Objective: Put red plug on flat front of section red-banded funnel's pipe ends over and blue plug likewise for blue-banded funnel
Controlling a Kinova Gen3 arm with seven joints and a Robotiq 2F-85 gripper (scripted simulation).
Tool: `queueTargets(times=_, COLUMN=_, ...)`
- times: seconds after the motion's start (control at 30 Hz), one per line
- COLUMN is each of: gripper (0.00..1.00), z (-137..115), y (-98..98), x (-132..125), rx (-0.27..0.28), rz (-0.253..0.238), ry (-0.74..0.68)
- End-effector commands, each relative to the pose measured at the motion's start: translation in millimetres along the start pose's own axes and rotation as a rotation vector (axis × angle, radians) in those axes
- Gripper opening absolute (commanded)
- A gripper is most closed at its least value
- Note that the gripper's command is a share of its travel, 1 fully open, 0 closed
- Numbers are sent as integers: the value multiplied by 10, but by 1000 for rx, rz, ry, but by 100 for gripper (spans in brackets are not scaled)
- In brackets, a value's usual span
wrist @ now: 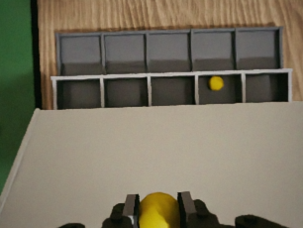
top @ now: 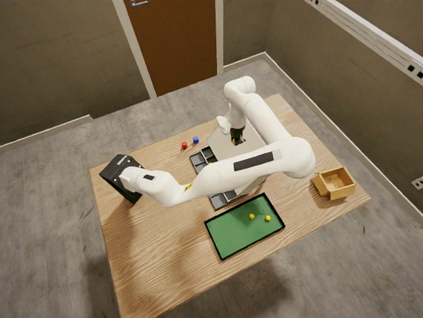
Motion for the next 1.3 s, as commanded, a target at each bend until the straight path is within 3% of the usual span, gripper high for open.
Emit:
queueTargets(times=0.0, gripper=0, z=142, y=198, x=401, rx=6, rz=-13, ry=-15)
queueTargets(times=0.27, gripper=0, z=142, y=198, x=401, rx=6, rz=-13, ry=-15)
queueTargets(times=0.3, gripper=0, z=842, y=191, x=453, rx=4, rz=-14, ry=-17)
queueTargets(times=0.43, gripper=0, z=964, y=189, x=468, rx=4, rz=-14, ry=-17)
queueTargets(times=0.63, gripper=0, z=1592, y=186, x=531, rx=4, rz=-14, ry=-17)
queueTargets(times=0.83, gripper=0, z=1624, y=185, x=537, rx=4, rz=-14, ry=-17)
queueTargets(times=0.87, gripper=0, z=1823, y=181, x=561, rx=5, rz=-14, ry=-16)
queueTargets(times=1.27, gripper=0, z=1823, y=181, x=561, rx=5, rz=-14, ry=-16)
Point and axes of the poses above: the point where the finger pads meet when closed, its own y axis back along the fingers, its own x axis across the jaws, z = x × y, the point moved 6 cm from there along y, back along the fingers, and after that the axes turned 6 degrees about -y, right-handed, at the moved point
